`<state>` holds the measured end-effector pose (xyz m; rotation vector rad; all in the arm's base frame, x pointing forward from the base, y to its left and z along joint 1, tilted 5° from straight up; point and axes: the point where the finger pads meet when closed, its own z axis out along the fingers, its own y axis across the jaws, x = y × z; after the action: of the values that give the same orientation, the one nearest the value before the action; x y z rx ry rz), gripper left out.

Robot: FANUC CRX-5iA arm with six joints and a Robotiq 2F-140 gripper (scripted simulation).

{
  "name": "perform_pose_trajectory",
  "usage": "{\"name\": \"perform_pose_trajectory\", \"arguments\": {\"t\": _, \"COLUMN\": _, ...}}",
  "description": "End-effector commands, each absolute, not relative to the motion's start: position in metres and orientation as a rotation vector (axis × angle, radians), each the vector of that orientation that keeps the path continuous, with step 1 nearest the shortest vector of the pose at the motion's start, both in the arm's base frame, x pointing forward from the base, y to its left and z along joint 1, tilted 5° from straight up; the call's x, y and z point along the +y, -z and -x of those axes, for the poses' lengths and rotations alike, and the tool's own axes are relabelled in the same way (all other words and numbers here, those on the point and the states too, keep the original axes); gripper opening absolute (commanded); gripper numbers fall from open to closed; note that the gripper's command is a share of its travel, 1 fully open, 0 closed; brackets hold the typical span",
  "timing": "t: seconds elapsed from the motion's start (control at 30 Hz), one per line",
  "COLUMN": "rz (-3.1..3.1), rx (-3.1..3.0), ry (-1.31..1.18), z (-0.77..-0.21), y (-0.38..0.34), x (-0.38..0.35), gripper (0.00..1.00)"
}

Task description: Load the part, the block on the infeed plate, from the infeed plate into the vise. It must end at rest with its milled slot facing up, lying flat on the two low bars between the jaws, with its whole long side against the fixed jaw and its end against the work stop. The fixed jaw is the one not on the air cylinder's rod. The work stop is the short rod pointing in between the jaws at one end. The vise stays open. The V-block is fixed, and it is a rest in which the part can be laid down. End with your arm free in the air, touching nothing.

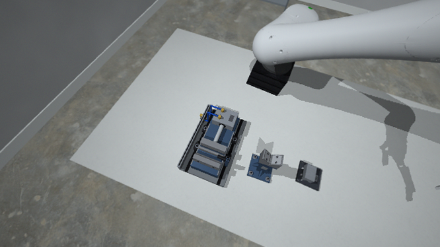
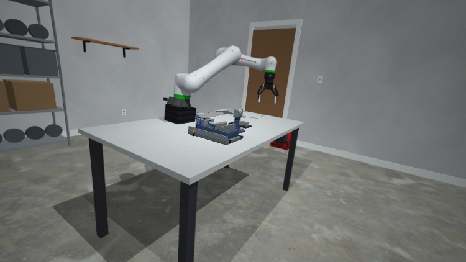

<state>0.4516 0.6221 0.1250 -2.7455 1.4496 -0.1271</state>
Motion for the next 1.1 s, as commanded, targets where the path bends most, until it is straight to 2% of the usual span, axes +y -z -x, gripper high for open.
{"name": "perform_pose_trajectory", "arguments": {"t": 0.0, "rz": 2.745, "rx": 1.449, "ry": 0.127, "z": -0.452, "y": -0.125, "x": 0.622, "gripper": 1.00}}
{"name": "perform_pose_trajectory", "arguments": {"t": 0.63, "rz": 2.735, "rx": 1.467, "ry": 0.123, "z": -0.455, "y": -0.128, "x": 0.615, "gripper": 1.00}}
{"name": "perform_pose_trajectory", "arguments": {"t": 0.97, "rz": 2.516, "rx": 1.802, "ry": 0.032, "z": -0.482, "y": -0.167, "x": 0.476, "gripper": 1.00}}
{"name": "perform_pose_trajectory", "arguments": {"t": 1.07, "rz": 2.516, "rx": 1.802, "ry": 0.032, "z": -0.483, "y": -0.169, "x": 0.468, "gripper": 1.00}}
